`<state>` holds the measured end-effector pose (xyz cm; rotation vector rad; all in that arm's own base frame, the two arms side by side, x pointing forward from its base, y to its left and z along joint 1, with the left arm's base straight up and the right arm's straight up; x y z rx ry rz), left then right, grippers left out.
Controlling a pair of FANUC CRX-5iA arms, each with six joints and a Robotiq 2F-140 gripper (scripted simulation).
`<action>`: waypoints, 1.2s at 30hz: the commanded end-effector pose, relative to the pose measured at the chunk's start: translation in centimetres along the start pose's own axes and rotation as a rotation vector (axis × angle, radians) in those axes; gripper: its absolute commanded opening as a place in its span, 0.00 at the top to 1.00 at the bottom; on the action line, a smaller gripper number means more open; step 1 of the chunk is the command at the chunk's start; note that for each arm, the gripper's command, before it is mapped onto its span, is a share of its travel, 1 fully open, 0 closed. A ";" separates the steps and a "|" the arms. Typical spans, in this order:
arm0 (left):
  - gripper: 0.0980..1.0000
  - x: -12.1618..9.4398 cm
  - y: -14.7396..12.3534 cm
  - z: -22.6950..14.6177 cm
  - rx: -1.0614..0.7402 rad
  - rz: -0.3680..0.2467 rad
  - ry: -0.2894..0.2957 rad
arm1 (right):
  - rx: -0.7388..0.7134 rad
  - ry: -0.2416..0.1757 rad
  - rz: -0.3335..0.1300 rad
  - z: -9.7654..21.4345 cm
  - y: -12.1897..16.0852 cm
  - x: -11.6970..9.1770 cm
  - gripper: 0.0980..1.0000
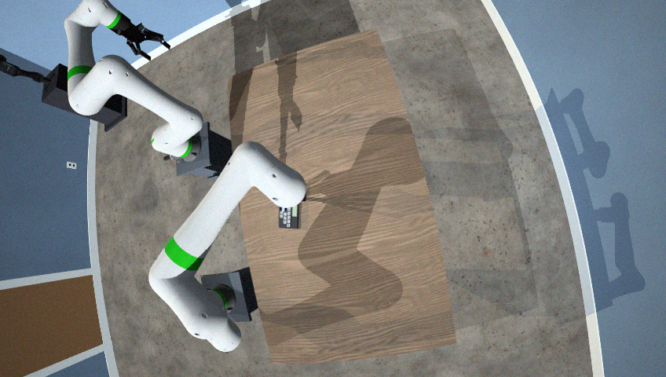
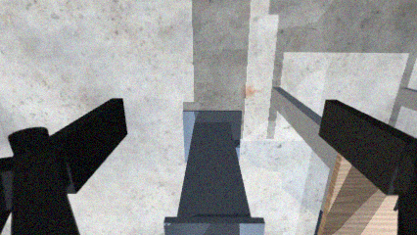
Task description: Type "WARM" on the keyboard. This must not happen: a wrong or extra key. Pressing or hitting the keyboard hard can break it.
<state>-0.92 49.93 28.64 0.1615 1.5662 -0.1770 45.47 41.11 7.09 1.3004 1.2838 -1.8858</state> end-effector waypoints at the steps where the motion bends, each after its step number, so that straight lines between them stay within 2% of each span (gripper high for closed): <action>1: 0.00 -0.6 0.1 0.1 -0.005 0.010 -0.001 | -0.002 0.005 0.007 0.1 0.1 -0.7 1.00; 24: 0.00 -0.6 0.1 0.1 -0.005 0.010 -0.001 | -0.002 0.005 0.007 0.1 0.2 -0.5 1.00; 36: 0.00 -0.6 0.1 0.1 -0.005 0.010 -0.001 | -0.002 0.005 0.007 0.2 -0.2 -1.4 1.00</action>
Point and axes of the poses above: on each arm, the point where the finger pads meet when closed, its own x axis out along the fingers, its own z axis across the jaws, y = z × x, the point moved 2 cm from there along -x, back along the fingers, and after that the axes turned 13 degrees about x, right-handed, at the moved point
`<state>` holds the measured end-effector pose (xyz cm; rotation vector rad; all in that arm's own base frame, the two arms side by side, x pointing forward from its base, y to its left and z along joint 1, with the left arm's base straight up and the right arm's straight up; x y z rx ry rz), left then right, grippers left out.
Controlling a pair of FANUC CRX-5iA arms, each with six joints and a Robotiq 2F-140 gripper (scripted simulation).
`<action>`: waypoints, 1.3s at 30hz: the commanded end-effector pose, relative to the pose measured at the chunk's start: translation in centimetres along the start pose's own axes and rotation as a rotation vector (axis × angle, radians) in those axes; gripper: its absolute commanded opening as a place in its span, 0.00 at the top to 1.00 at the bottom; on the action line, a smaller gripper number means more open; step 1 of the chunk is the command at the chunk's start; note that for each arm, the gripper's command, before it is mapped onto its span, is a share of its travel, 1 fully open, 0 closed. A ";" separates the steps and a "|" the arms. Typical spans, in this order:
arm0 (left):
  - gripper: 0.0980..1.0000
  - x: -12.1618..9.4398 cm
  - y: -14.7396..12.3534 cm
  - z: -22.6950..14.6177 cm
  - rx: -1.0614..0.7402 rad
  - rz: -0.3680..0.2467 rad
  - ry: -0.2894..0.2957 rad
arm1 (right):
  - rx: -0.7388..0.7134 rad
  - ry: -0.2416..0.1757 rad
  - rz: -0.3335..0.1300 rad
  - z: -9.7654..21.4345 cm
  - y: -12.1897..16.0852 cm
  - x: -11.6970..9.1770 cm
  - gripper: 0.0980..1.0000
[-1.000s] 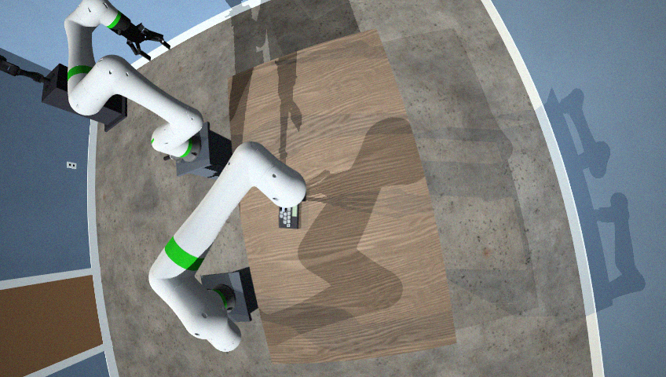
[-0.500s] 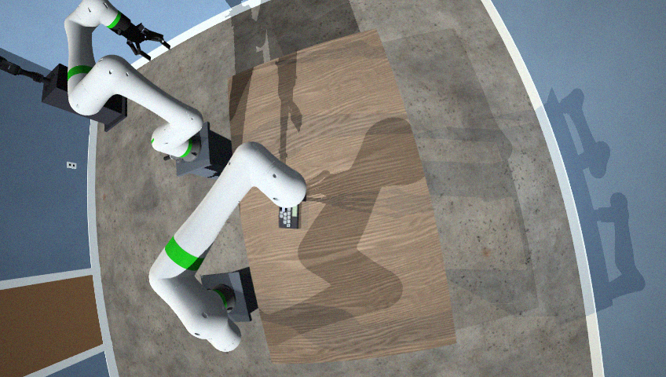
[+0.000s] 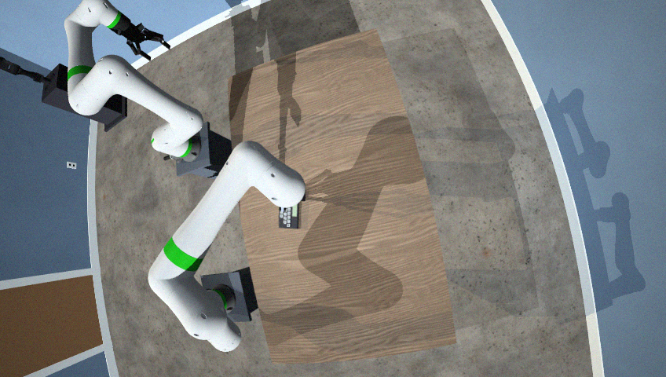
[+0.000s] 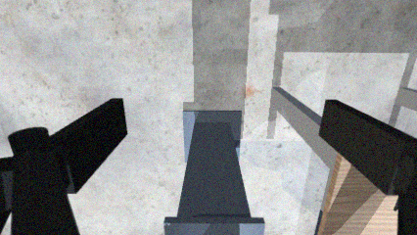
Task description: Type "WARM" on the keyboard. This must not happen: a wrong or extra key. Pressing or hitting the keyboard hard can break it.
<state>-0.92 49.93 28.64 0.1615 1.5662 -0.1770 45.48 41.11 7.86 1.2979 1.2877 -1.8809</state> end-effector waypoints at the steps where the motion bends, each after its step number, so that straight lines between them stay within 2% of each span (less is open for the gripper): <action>1: 0.00 -0.6 0.1 0.1 -0.005 0.010 -0.001 | 0.004 0.005 0.007 0.1 0.1 -0.7 1.00; 8: 0.00 -0.6 0.1 0.1 -0.005 0.010 -0.001 | 0.004 0.005 0.007 1.2 0.4 -0.7 1.00; 20: 0.00 -0.6 0.1 0.1 -0.005 0.010 -0.001 | 0.004 0.004 0.007 7.9 1.9 -0.7 1.00; 39: 0.00 -0.6 0.1 0.1 -0.005 0.010 -0.001 | 0.003 0.004 0.007 8.5 2.2 -0.2 1.00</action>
Point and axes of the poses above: on each arm, the point where the finger pads meet when closed, its own x axis out along the fingers, its own z axis across the jaws, y = z × x, the point moved 2 cm from there along -x, back along the fingers, and after that the axes turned 13 degrees about x, right-handed, at the moved point
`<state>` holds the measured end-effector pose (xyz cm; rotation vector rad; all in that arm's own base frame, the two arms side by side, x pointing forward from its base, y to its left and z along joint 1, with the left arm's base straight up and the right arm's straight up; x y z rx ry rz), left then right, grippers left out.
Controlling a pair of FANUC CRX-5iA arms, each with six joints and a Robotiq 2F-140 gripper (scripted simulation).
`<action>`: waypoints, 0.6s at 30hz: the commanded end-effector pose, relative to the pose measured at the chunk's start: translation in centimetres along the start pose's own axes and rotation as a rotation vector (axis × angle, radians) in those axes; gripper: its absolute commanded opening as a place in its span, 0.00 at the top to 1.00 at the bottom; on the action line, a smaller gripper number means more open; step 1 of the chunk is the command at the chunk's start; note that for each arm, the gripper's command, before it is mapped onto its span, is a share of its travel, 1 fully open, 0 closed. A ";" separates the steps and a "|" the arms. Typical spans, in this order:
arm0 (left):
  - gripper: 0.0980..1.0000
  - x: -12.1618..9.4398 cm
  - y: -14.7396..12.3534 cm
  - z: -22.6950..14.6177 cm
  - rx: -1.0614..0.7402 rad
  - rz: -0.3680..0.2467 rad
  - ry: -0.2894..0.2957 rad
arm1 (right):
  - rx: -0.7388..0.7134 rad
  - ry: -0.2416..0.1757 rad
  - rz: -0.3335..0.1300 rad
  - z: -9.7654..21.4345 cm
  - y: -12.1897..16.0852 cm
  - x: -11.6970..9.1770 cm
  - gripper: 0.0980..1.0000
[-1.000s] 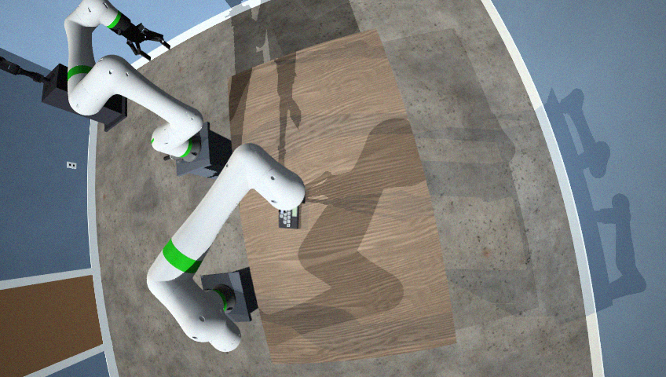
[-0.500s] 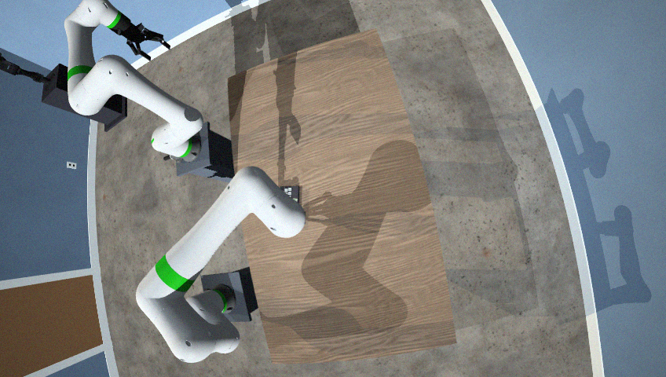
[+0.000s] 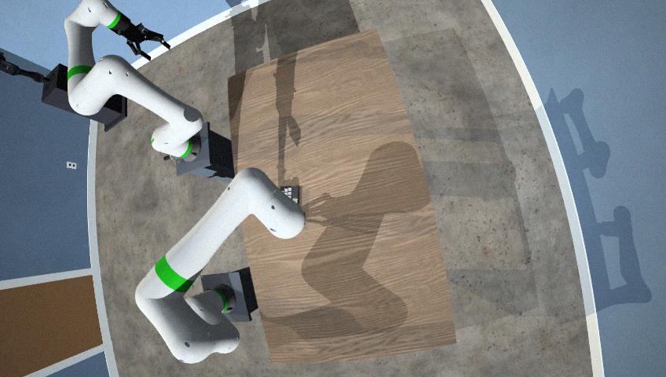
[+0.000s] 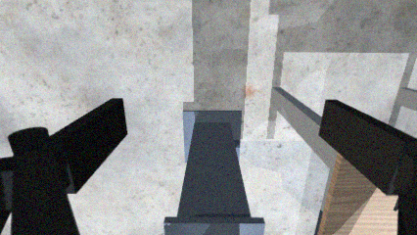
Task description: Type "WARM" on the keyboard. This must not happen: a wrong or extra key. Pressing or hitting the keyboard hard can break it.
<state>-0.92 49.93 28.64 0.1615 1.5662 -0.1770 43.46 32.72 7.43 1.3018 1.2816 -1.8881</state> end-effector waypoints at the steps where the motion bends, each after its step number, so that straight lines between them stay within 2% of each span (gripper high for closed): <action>1: 0.00 -0.6 0.1 0.1 -0.005 0.010 -0.001 | -0.005 0.004 0.007 0.1 0.2 -0.6 1.00; 18: 0.00 -0.6 0.1 0.1 -0.005 0.010 -0.001 | -0.005 0.004 0.007 0.1 0.2 -0.4 1.00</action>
Point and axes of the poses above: on each arm, the point where the finger pads meet when closed, its own x axis out along the fingers, its own z axis across the jaws, y = z × x, the point moved 2 cm from there along -x, back along the fingers, and after that the axes turned 13 degrees about x, right-handed, at the moved point
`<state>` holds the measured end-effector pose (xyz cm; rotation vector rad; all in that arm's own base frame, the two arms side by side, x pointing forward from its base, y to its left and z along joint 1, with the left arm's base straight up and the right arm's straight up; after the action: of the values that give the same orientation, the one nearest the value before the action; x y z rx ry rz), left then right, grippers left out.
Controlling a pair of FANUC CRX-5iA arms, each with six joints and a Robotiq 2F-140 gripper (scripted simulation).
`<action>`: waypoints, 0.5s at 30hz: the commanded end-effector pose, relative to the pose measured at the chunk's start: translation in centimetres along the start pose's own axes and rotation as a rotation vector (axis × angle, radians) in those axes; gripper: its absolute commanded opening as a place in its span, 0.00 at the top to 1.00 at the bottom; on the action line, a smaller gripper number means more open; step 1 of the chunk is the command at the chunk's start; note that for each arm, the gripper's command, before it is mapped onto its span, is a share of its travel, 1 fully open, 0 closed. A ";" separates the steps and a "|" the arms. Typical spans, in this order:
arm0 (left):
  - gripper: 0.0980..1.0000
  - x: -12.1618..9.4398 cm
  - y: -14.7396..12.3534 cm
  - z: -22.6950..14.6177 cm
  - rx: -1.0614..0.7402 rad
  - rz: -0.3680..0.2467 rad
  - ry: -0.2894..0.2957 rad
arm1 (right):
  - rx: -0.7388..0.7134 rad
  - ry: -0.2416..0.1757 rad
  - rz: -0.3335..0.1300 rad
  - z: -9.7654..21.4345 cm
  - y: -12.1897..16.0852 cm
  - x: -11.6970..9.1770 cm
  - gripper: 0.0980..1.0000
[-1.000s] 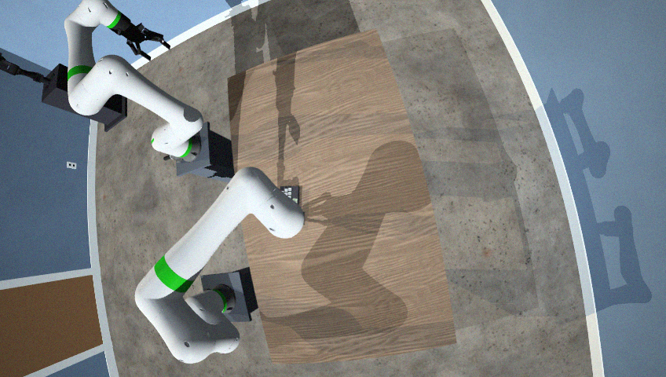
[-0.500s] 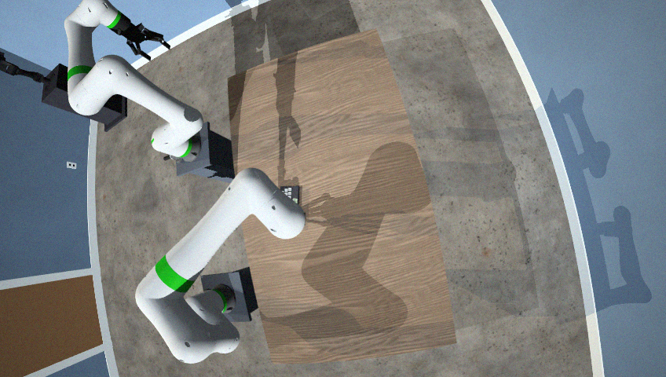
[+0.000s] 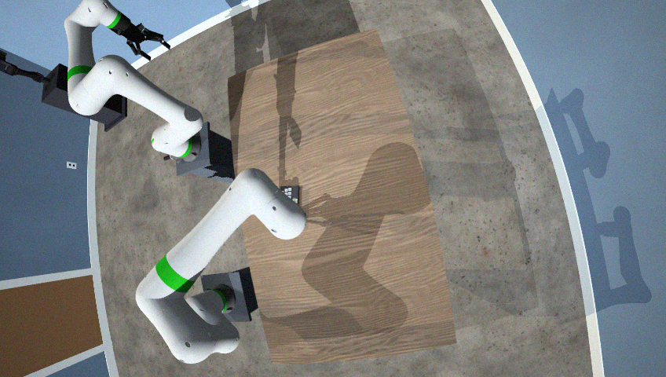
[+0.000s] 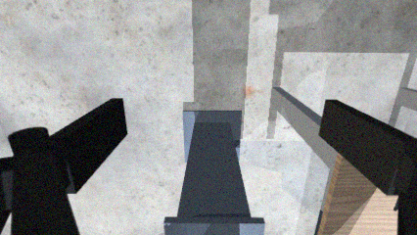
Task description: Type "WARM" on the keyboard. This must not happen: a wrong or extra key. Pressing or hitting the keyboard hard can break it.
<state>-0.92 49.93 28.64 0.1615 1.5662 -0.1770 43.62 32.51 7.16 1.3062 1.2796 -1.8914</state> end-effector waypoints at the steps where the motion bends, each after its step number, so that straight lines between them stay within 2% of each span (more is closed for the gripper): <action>1: 0.00 -0.6 0.1 0.1 -0.005 0.010 -0.001 | -0.009 0.002 0.008 0.0 -0.1 -0.5 1.00; 15: 0.00 -0.6 0.1 0.1 -0.005 0.010 -0.001 | -0.009 0.002 0.008 -0.1 0.0 -0.4 1.00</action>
<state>-0.92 49.93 28.64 0.1615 1.5662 -0.1770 43.62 32.51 6.99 1.3062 1.2796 -1.8914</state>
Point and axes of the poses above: on each arm, the point where the finger pads meet when closed, its own x axis out along the fingers, its own z axis across the jaws, y = z × x, the point moved 2 cm from there along -x, back along the fingers, and after that the axes turned 13 degrees about x, right-handed, at the moved point
